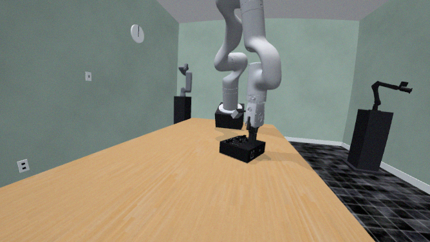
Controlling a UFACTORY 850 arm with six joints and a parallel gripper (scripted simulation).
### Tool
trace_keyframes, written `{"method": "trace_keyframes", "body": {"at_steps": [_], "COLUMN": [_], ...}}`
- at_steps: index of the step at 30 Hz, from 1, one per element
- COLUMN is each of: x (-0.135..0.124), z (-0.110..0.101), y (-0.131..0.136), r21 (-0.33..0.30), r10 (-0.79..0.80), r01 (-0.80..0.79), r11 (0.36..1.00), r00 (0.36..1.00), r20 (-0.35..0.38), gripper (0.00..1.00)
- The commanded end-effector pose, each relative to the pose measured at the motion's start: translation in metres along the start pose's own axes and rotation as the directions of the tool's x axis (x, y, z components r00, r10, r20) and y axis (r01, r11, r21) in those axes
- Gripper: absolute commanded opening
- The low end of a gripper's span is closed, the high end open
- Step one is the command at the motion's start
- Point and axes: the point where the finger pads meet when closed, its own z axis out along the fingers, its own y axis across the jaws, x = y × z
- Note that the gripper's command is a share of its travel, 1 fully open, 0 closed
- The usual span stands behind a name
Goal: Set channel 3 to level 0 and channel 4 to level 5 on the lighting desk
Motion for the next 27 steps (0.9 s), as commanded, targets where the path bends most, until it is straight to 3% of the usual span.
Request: {"method": "trace_keyframes", "body": {"at_steps": [1, 27], "x": [0.0006, 0.0098], "z": [-0.0004, -0.0004], "y": [-0.0005, -0.0005], "r21": [0.001, 0.001], "r10": [0.0, 0.0], "r01": [0.0, 0.0], "r11": [1.0, 1.0], "r00": [1.0, 1.0], "r20": [0.001, 0.001], "gripper": [0.0, 0.0]}}
